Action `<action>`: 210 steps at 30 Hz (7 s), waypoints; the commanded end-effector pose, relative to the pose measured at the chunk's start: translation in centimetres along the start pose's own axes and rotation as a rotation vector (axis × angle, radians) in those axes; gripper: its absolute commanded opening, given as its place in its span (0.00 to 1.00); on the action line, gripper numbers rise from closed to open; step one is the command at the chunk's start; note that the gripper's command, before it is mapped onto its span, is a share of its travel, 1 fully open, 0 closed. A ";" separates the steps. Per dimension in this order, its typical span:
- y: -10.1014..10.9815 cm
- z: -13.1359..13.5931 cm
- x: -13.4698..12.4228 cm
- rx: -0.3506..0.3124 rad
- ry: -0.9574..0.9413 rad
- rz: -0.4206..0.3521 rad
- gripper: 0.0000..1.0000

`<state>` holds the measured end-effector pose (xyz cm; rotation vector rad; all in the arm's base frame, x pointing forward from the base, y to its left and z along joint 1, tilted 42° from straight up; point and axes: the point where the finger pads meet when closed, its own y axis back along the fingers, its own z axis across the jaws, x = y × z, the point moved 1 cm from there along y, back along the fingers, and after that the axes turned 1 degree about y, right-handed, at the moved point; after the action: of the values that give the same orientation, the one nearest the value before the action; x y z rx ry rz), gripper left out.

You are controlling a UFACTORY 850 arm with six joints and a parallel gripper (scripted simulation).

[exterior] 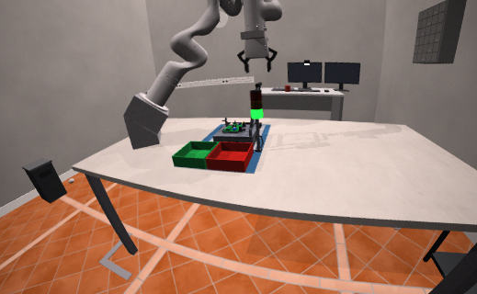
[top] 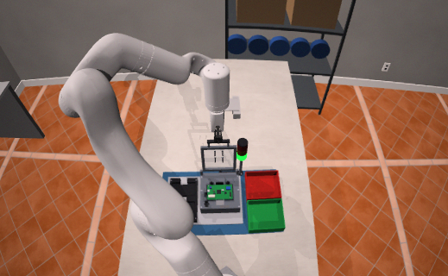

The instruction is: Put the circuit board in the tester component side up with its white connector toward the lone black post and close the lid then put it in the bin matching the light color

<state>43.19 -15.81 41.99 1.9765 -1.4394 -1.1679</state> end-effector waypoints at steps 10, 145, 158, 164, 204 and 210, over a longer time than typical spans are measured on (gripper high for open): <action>0.1 0.9 0.0 0.001 0.001 0.001 1.00; -25.1 13.1 -0.2 0.001 0.001 0.001 1.00; -25.1 13.1 -0.2 0.001 0.001 0.001 0.95; -25.1 13.1 -0.2 0.001 0.001 0.001 0.89; -25.1 13.1 -0.2 0.001 0.001 0.001 0.79; -25.1 13.1 -0.2 0.001 0.001 0.001 0.79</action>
<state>46.41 -4.58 16.10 1.9765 -1.4399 -1.1668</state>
